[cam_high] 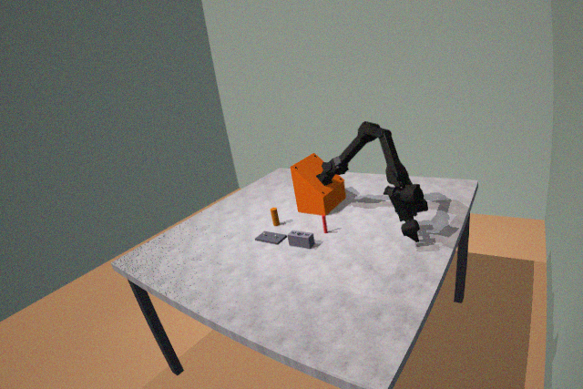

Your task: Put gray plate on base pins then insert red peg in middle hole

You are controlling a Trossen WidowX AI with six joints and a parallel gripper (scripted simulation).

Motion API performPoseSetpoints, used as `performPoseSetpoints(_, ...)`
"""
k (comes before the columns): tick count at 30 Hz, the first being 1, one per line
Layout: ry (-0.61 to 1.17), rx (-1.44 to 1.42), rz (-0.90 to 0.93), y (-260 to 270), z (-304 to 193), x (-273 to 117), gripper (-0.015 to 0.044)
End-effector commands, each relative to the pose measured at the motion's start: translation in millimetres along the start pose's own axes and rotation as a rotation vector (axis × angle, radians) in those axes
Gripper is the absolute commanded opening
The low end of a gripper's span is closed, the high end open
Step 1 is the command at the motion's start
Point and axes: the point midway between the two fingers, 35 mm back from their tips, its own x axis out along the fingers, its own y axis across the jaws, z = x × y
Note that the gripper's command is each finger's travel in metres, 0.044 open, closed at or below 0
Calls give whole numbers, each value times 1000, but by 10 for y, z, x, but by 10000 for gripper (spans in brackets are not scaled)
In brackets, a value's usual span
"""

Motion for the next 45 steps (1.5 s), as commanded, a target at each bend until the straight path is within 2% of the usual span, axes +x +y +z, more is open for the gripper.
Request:
performPoseSetpoints(1, 106, 288, -78, -306, -624, -263, 440)
performPoseSetpoints(10, 194, 793, -177, -532, -1335, -666, 440)
performPoseSetpoints(20, 215, 1769, -387, -564, -2359, -1470, 440)
performPoseSetpoints(23, 181, 2169, -481, -473, -2740, -1834, 440)
performPoseSetpoints(28, 92, 2670, -591, -275, -3141, -2281, 440)
performPoseSetpoints(35, -135, 3382, -698, 86, -3558, -2869, 440)
performPoseSetpoints(45, -147, 3411, -700, 103, -3572, -2892, 440)
